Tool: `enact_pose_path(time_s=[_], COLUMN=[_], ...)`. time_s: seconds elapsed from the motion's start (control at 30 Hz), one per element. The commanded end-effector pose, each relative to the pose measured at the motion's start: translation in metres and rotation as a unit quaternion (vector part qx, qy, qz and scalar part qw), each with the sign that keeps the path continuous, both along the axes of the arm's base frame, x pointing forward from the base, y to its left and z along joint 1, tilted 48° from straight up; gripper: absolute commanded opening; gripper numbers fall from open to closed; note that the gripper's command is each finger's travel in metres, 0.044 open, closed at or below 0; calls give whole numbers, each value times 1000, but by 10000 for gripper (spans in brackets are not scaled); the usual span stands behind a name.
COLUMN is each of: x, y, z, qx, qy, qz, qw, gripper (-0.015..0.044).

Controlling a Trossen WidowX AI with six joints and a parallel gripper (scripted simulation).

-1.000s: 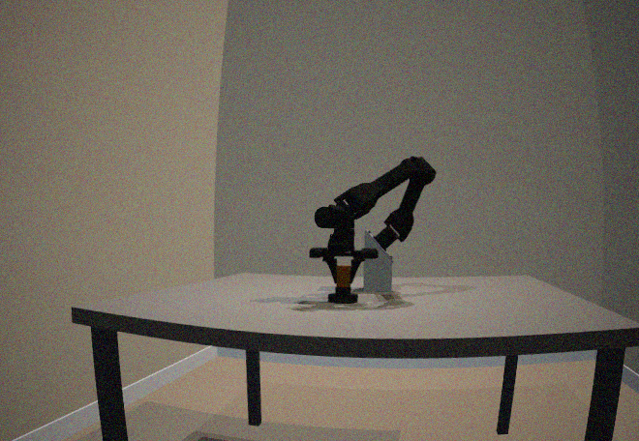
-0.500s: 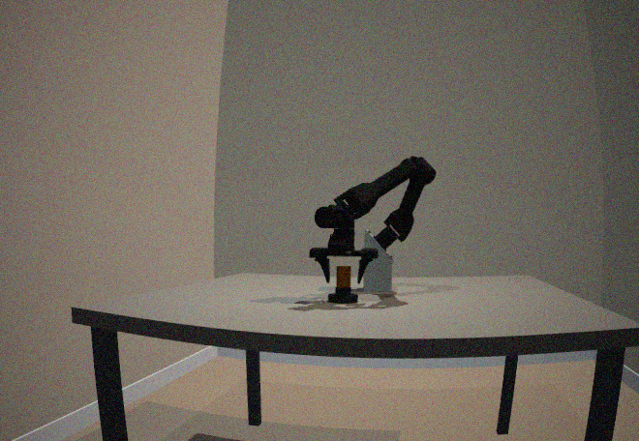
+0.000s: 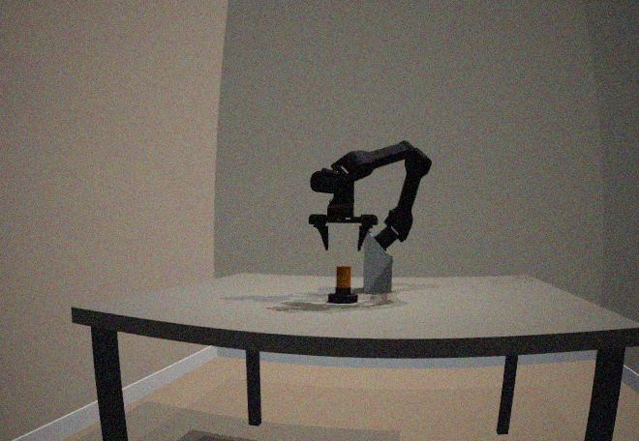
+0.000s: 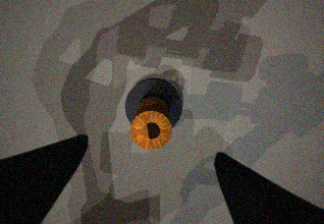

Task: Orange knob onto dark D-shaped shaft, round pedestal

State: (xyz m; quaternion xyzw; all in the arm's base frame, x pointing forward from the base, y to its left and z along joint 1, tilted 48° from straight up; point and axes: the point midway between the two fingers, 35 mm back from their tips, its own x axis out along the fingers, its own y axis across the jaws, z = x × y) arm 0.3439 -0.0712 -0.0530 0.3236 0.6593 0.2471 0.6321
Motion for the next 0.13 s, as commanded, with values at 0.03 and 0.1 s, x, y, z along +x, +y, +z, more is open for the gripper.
enact_pose_path(time_s=[0.03, 0.1], x=[-2, -2], y=[-2, -2], z=[3, 3], qx=[1, 1], qy=[5, 5], qz=[10, 10], qw=[1000, 1000], gripper=[440, 440])
